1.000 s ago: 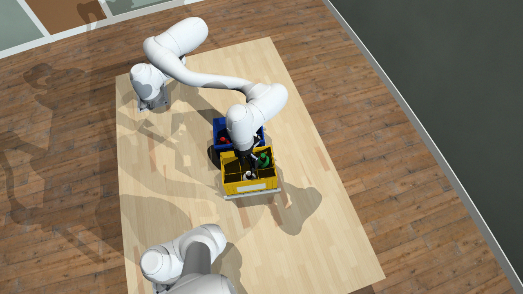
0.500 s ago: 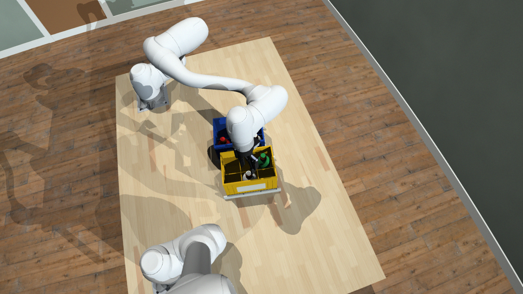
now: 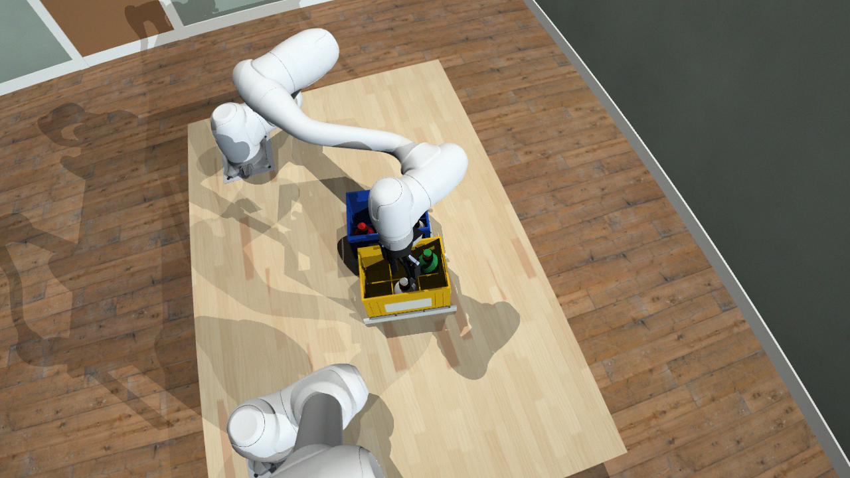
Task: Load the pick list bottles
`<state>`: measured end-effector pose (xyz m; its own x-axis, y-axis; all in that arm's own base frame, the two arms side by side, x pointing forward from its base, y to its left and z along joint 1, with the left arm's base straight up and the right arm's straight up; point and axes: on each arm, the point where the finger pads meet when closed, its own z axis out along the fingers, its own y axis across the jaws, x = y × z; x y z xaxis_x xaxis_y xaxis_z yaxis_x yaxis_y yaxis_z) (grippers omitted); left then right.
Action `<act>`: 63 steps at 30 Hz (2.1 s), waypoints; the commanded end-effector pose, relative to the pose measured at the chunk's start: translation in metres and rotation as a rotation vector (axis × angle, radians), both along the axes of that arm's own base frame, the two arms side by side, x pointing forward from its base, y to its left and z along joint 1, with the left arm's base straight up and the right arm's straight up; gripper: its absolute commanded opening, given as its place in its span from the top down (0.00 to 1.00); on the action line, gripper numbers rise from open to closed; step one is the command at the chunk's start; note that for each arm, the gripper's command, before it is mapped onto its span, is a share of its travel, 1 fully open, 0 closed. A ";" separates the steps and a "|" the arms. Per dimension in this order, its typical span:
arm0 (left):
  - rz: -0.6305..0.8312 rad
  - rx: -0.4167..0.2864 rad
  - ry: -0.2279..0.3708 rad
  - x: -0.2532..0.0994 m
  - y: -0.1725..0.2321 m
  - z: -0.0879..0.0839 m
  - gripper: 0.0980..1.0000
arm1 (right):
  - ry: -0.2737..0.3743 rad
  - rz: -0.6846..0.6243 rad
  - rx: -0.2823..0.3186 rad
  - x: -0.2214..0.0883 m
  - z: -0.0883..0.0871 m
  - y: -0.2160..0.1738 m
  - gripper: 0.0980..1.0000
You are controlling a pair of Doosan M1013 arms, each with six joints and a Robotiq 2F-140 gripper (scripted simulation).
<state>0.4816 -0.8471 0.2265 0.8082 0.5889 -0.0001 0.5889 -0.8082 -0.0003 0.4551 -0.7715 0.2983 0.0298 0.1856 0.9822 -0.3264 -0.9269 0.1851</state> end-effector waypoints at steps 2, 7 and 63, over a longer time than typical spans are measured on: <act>0.000 -0.001 -0.001 0.000 0.000 -0.005 0.62 | -0.001 0.000 -0.002 0.000 0.001 0.000 0.00; 0.000 -0.001 -0.001 0.000 0.000 -0.011 0.62 | -0.001 0.000 -0.002 0.000 0.001 0.000 0.00; 0.000 -0.001 -0.001 0.000 0.000 -0.054 1.00 | -0.001 0.000 -0.002 0.000 0.001 0.000 0.00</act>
<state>0.4815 -0.8470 0.1706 0.8082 0.5889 -0.0001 0.5889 -0.8082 -0.0006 0.4551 -0.7715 0.2983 0.0298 0.1856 0.9822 -0.3264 -0.9269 0.1851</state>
